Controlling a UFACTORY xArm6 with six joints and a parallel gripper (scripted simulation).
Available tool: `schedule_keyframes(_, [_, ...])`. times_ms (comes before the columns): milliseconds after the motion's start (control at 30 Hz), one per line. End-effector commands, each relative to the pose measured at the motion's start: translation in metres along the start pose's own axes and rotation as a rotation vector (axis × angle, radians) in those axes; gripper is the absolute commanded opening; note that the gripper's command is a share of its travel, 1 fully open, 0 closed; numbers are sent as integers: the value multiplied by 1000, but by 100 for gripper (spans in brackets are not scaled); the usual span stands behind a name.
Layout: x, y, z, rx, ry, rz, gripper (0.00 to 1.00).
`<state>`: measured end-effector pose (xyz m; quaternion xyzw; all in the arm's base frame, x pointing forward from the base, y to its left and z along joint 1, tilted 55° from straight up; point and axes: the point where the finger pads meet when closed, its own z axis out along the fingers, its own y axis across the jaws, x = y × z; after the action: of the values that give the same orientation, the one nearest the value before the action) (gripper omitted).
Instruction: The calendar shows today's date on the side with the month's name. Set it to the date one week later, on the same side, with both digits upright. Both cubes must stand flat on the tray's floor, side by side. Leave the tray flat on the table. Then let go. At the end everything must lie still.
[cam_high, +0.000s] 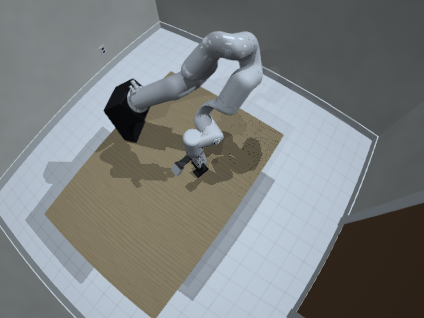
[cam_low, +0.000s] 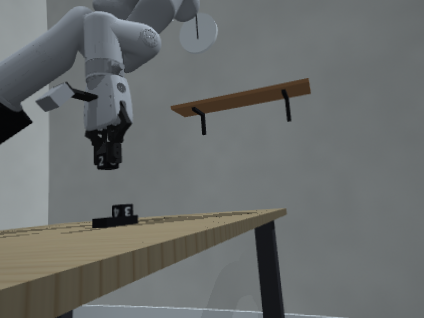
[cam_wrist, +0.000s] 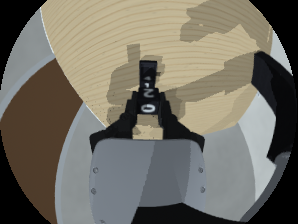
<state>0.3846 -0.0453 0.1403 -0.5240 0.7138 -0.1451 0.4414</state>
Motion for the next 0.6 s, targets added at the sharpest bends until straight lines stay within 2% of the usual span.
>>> schedule_keyframes(0, [1, 0, 0, -1, -2, 0, 27])
schedule_keyframes(233, [1, 0, 3, -1, -2, 0, 27])
schedule_keyframes(567, [1, 0, 21, -1, -2, 0, 27])
